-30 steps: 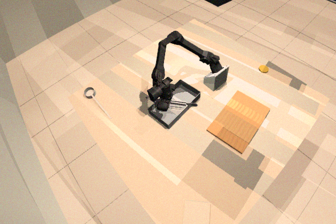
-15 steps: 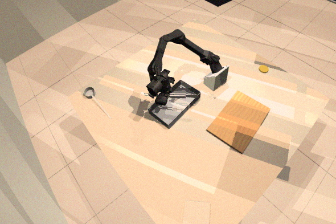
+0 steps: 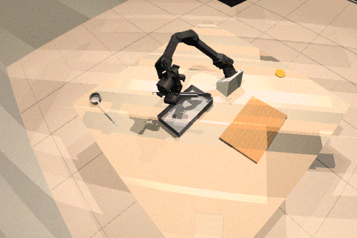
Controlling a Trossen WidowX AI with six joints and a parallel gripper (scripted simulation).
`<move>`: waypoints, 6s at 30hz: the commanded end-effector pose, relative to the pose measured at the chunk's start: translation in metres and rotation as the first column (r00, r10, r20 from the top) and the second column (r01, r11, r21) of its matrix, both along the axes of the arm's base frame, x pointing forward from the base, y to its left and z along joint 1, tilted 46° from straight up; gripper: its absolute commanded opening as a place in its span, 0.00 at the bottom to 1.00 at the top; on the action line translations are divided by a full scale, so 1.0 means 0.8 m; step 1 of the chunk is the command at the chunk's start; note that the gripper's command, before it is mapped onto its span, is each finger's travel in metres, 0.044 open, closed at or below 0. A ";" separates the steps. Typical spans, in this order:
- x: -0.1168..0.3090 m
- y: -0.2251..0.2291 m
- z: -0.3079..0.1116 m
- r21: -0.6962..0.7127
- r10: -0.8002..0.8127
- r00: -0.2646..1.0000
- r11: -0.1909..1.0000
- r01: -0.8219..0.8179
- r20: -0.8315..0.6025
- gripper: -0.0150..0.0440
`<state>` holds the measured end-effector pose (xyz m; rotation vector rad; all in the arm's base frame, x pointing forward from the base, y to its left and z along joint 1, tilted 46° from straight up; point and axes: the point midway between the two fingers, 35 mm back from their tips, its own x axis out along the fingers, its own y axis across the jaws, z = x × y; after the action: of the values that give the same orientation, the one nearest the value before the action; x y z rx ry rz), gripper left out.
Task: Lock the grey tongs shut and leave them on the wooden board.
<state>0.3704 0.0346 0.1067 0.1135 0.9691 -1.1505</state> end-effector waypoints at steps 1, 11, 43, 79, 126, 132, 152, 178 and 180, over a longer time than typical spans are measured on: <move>0.000 0.001 -0.001 0.001 -0.003 1.000 1.000 0.003 0.003 0.00; -0.004 0.044 -0.037 0.042 -0.133 0.981 0.991 0.129 0.138 0.00; -0.076 0.185 -0.177 0.288 -0.597 0.591 0.793 0.537 0.543 0.00; -0.132 0.233 -0.226 0.106 -0.292 0.914 0.956 0.273 0.281 0.00; -0.212 0.278 -0.267 0.364 0.681 0.198 0.587 -0.723 -0.705 0.00; -0.223 0.283 -0.272 0.471 0.684 -0.028 0.470 -0.746 -0.728 0.00; -0.260 0.295 -0.289 0.812 0.434 -0.705 0.122 -0.570 -0.560 0.00; -0.309 0.304 -0.309 0.999 -0.242 -0.969 -0.010 0.051 0.047 0.00; -0.312 0.305 -0.311 0.995 -0.295 -0.950 0.000 0.103 0.099 0.00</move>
<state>0.1279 0.2766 -0.1382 2.3229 -1.5278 -1.5400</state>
